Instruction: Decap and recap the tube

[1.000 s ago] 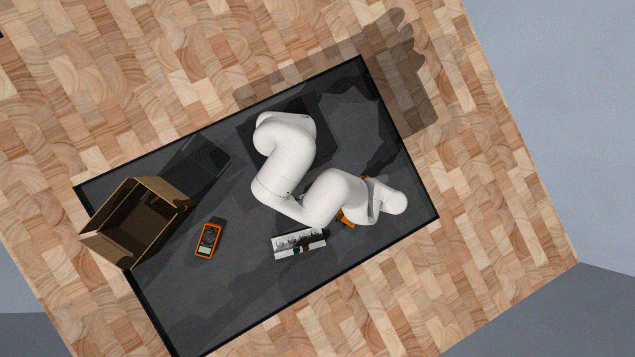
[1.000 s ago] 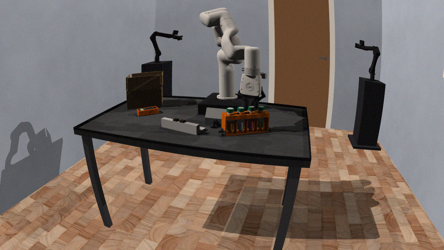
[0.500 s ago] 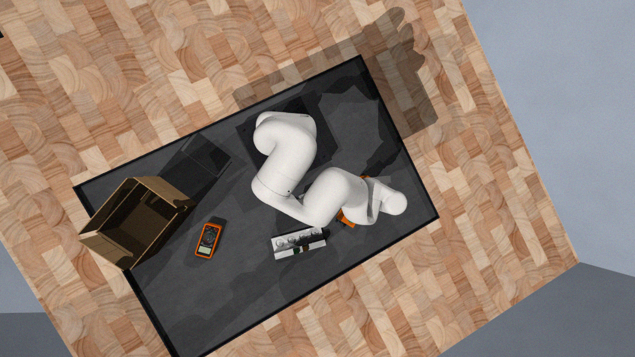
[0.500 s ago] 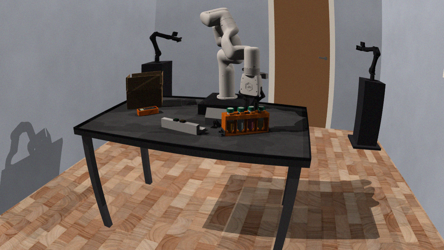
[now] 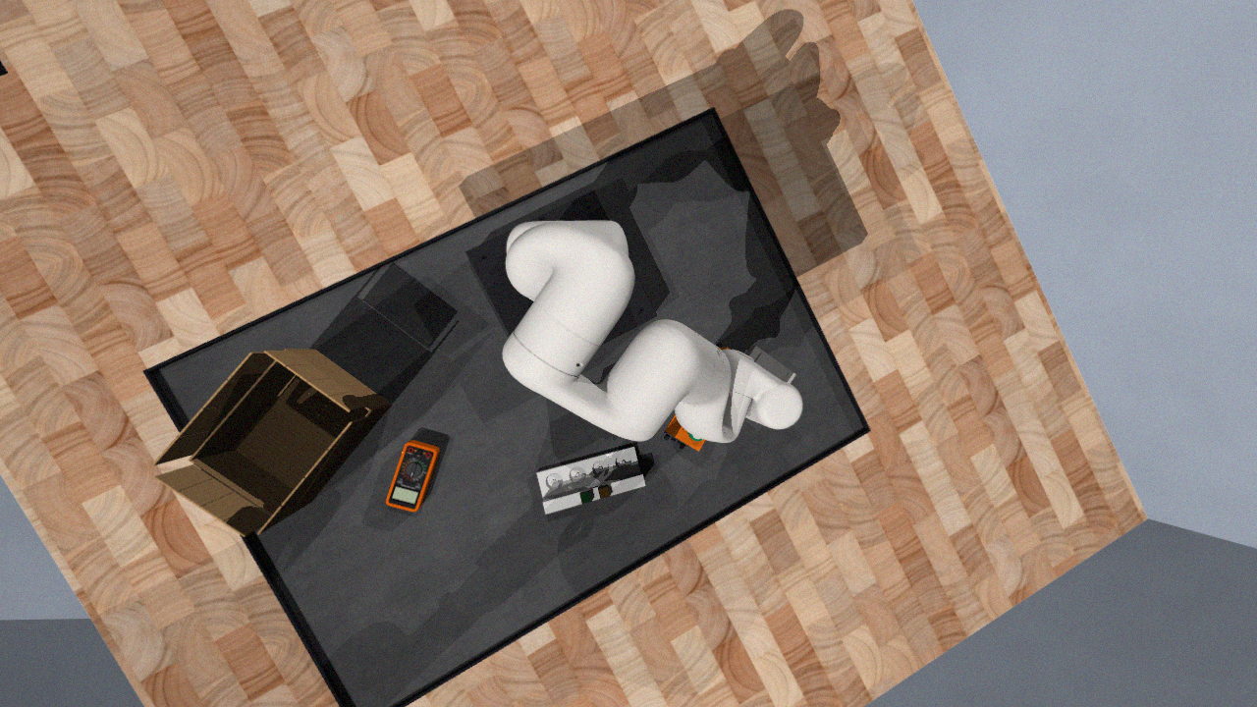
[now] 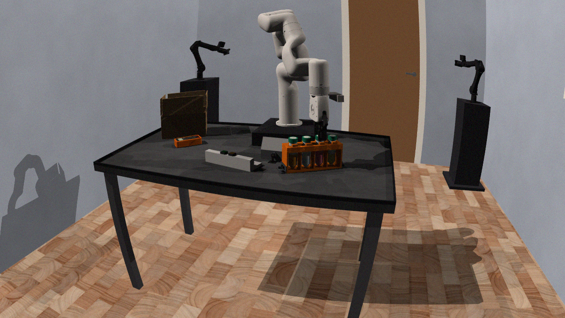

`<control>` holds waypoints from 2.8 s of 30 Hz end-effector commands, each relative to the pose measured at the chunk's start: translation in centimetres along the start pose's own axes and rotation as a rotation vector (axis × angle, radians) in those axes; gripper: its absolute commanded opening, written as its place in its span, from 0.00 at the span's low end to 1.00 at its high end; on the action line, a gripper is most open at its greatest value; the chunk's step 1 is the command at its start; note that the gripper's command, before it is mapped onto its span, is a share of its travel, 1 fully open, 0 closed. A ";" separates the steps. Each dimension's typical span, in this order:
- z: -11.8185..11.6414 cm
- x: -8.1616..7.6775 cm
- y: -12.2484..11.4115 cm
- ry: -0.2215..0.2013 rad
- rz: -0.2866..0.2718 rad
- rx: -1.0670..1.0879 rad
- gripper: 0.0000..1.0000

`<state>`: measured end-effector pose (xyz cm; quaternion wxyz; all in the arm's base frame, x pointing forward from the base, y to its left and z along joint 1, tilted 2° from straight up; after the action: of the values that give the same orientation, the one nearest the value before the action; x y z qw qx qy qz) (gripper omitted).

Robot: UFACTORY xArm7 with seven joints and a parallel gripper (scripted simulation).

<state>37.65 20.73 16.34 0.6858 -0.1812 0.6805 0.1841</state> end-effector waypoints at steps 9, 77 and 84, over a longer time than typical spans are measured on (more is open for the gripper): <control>0.2 -0.1 0.3 -0.007 -0.031 0.649 0.46; 0.2 -0.1 0.4 0.019 -0.030 -0.843 0.46; 0.2 -0.1 0.4 0.019 -0.030 -0.843 0.46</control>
<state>37.54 21.02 16.32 0.5469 -0.4566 0.5511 0.4344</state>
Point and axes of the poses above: the point where the finger pads meet when closed, its own x axis out along the fingers, its own z axis across the jaws, y = z × x, the point moved 10 cm from there along -x, back along the fingers, and after that the axes turned 2 degrees about -x, right-handed, at the moved point
